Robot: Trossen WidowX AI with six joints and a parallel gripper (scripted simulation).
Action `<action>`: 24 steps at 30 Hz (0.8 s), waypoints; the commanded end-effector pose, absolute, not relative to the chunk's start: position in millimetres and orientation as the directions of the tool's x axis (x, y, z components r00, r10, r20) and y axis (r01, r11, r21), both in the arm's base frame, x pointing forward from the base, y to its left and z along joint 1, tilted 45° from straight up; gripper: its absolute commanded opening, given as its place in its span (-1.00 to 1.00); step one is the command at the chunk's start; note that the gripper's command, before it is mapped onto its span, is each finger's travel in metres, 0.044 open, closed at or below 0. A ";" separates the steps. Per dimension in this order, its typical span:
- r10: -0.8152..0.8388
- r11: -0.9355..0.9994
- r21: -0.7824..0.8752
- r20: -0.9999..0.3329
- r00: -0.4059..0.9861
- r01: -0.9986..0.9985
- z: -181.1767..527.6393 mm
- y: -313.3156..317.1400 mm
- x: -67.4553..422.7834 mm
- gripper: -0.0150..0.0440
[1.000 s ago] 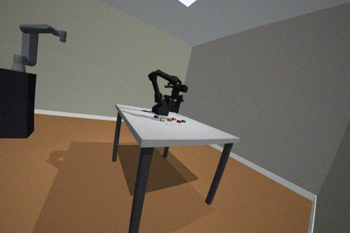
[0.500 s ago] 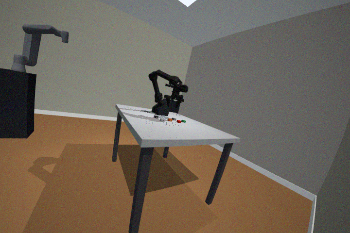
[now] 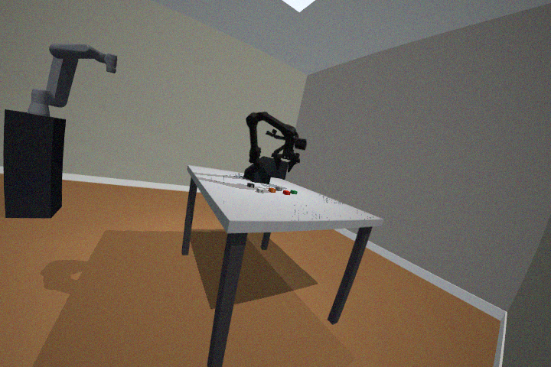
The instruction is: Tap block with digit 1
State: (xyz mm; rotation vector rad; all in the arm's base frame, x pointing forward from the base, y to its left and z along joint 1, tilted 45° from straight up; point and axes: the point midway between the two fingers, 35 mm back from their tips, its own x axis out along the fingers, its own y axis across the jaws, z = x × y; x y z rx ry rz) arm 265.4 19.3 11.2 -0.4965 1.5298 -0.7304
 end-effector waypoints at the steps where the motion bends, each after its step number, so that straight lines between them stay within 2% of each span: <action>1: -0.694 0.702 -0.701 -0.713 -0.101 0.124 8.2 22.3 262.3 0.86; 15: -0.694 0.702 -0.701 -0.713 -0.101 0.124 7.2 23.5 263.4 0.86; 24: -0.691 0.705 -0.697 -0.716 -0.098 0.127 -50.0 77.6 306.1 0.86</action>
